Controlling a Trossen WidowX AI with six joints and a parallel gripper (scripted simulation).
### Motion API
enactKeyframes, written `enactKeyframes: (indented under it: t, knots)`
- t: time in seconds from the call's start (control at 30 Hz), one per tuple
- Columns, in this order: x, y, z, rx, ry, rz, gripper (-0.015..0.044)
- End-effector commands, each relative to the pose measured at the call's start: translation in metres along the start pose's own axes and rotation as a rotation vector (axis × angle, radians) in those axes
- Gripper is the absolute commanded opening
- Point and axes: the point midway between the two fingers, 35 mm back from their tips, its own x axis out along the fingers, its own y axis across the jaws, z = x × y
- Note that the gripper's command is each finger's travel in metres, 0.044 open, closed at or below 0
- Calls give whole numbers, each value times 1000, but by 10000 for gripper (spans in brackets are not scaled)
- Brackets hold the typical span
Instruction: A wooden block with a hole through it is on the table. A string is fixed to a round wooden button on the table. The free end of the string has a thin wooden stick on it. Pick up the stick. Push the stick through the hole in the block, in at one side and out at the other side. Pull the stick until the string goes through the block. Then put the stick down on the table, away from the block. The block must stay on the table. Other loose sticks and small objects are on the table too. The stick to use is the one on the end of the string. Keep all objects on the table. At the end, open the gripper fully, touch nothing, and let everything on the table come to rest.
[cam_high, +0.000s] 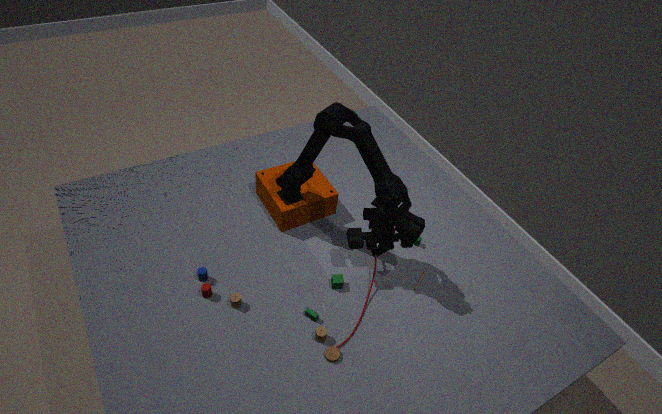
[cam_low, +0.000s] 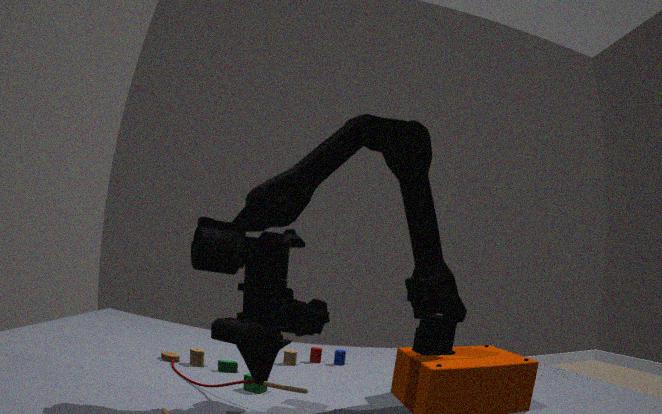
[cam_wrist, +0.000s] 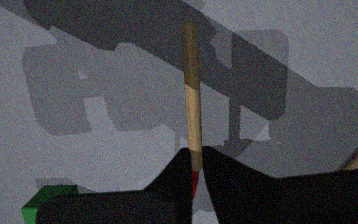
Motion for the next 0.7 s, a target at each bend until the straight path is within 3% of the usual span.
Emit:
enactKeyframes:
  t: [0.0, 0.67]
  knots:
    - [-10, -3, -3, -2, 12, -13, 0]
    - [-17, 2, -12, -3, -43, 7, 0]
